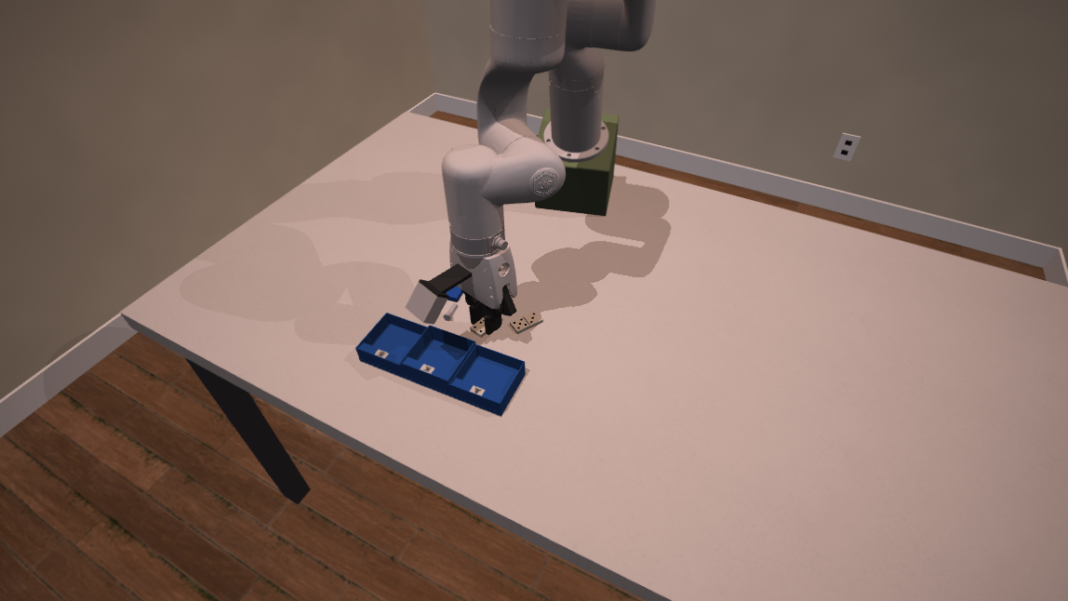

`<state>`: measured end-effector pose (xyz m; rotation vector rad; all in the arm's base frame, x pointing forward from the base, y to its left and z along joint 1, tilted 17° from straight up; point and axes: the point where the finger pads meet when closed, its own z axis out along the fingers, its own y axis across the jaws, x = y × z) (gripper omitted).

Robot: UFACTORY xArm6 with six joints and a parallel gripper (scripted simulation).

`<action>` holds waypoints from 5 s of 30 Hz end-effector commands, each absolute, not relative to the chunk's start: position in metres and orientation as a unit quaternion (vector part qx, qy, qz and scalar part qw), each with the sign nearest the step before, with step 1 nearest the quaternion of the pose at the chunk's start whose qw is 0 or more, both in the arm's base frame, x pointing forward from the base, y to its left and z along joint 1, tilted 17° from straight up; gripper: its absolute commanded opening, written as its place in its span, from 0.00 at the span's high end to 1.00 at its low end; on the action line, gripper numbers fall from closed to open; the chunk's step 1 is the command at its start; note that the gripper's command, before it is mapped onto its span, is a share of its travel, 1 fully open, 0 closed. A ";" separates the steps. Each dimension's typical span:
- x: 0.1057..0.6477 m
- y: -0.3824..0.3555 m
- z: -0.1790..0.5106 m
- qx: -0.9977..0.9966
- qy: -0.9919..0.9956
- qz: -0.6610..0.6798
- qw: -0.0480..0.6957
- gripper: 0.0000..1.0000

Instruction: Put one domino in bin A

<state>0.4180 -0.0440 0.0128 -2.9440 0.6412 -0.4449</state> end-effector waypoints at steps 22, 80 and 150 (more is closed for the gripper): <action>0.409 -0.045 0.048 -0.966 0.211 -0.140 0.043 1.00; 0.493 -0.006 0.075 -0.744 -0.652 -0.118 -0.088 1.00; 0.505 -0.006 0.033 -0.744 -0.652 -0.118 -0.088 0.69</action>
